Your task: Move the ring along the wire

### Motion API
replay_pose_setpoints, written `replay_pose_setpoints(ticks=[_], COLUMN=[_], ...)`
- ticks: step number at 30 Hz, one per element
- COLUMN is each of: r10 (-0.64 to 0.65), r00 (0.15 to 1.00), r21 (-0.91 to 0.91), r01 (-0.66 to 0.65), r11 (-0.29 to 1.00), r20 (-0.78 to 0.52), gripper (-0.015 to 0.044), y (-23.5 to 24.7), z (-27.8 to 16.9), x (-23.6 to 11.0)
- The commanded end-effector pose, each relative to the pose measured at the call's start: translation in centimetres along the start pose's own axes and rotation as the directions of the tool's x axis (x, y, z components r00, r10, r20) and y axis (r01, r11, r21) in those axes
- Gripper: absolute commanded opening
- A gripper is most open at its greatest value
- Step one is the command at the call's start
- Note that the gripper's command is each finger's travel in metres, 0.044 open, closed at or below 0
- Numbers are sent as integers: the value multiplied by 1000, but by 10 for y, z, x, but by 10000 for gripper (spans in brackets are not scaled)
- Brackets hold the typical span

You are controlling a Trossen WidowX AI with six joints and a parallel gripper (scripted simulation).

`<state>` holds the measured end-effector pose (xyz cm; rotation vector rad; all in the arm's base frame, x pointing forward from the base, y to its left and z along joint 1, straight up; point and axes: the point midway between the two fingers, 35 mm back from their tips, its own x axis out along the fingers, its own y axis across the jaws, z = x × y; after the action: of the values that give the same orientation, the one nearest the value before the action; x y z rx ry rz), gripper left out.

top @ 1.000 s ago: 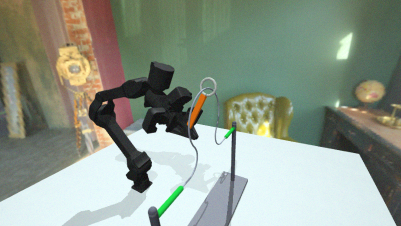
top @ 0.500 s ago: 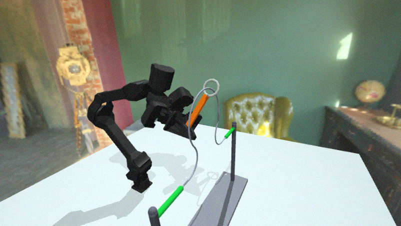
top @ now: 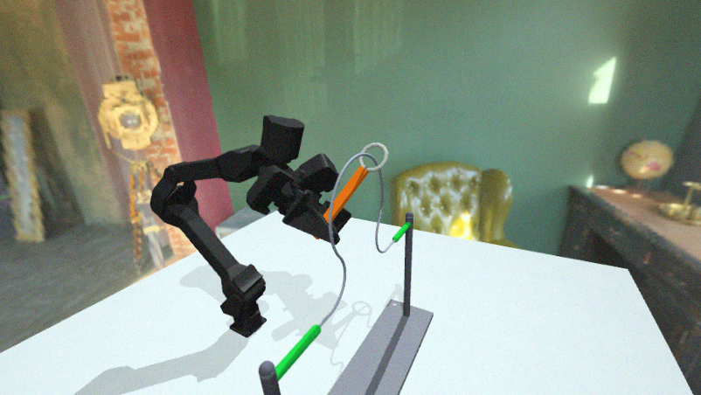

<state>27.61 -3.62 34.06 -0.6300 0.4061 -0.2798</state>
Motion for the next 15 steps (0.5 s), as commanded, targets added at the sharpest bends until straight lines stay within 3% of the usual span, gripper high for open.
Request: replay_pose_setpoints(ticks=[1,15], r10=[-26,-108], r00=[1000,993], r21=[-56,-220], r01=[26,114], r11=[998,969], r20=[4,38], gripper=[-150,-150], y=[-1,-8], z=[-2,-1], x=[1,1])
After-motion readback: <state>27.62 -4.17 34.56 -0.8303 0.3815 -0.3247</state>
